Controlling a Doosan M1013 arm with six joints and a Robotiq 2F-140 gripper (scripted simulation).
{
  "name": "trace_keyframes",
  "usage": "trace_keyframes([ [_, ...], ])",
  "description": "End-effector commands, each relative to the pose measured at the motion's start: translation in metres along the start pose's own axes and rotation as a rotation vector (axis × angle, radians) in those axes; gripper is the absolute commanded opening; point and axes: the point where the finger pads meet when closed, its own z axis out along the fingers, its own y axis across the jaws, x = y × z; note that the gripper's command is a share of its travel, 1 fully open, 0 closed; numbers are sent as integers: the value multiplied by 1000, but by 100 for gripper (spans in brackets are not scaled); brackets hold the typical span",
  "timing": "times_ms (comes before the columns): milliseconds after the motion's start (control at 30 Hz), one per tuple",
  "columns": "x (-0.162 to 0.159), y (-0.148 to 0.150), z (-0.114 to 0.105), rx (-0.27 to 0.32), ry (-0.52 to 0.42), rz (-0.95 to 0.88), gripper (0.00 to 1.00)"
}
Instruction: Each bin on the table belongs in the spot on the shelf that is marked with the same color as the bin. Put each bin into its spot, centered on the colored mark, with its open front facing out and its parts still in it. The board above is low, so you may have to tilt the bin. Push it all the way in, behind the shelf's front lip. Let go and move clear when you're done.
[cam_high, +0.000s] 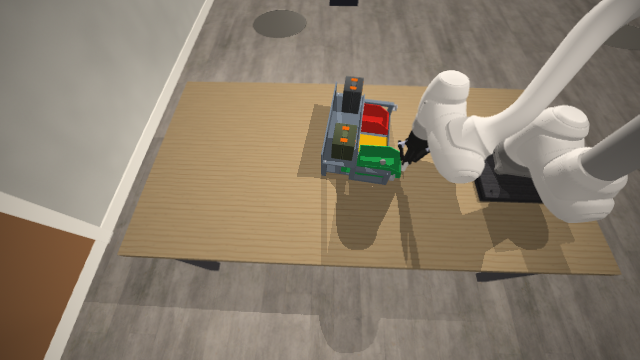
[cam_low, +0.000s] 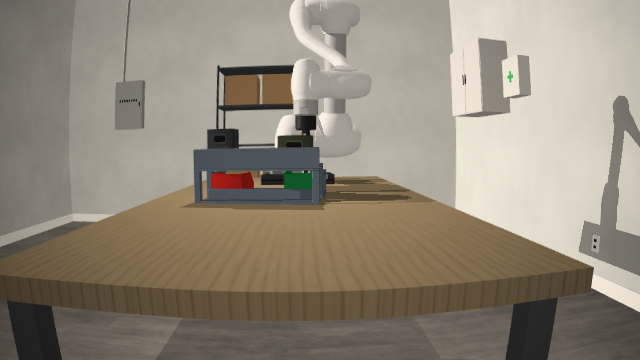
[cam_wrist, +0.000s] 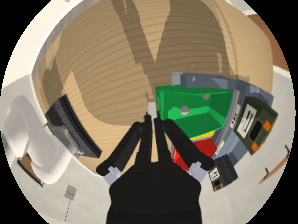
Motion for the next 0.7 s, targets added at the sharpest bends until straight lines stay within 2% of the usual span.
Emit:
trace_keyframes([
  [0,0,0,0,0,0,0,10],
  [667,0,3,0,0,0,0,10],
])
